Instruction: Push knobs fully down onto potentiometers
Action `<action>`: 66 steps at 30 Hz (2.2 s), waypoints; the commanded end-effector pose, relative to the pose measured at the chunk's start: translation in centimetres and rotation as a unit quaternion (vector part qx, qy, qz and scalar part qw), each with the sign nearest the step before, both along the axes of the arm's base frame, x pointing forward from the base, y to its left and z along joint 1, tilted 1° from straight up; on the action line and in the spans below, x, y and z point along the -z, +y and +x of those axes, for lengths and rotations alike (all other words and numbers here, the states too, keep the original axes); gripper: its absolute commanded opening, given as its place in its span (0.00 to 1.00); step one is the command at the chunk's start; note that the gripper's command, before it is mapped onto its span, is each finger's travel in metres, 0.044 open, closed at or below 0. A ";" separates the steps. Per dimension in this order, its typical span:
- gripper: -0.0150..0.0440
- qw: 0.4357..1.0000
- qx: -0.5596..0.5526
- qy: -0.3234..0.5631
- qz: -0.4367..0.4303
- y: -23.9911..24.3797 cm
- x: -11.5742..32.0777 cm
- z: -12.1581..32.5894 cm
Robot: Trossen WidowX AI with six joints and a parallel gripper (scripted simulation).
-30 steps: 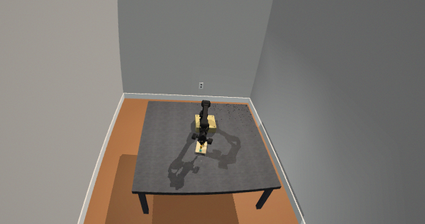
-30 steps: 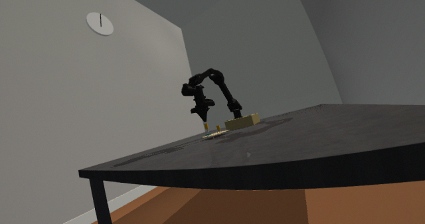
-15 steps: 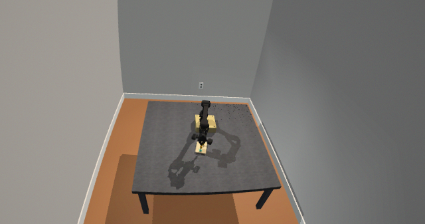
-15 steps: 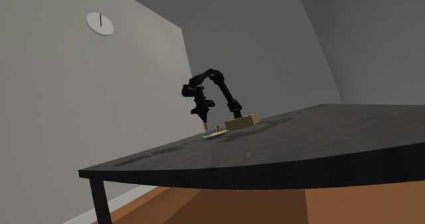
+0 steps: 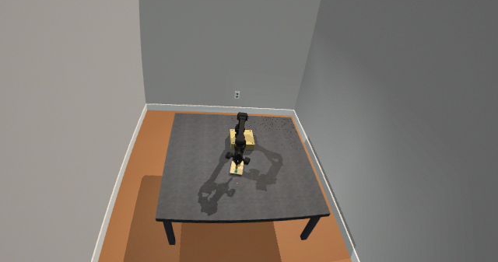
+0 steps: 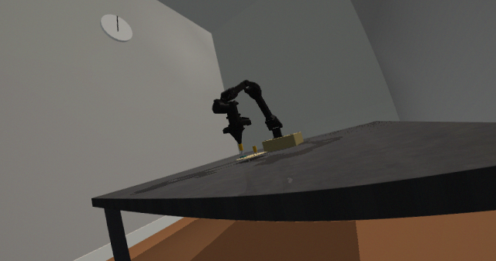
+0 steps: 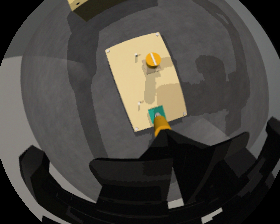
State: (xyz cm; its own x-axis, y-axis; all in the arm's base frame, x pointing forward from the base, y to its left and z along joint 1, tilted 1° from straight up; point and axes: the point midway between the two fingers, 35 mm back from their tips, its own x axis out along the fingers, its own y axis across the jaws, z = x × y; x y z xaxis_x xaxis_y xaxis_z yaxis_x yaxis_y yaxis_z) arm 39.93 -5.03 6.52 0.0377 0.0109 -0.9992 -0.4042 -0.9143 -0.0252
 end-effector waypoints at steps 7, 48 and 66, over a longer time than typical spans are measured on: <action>0.25 1.000 -0.002 0.000 -0.003 -0.1 0.0 0.0; 0.25 1.000 -0.002 0.000 -0.003 -0.1 1.7 0.1; 0.25 1.000 -0.002 0.000 -0.003 0.0 2.6 0.1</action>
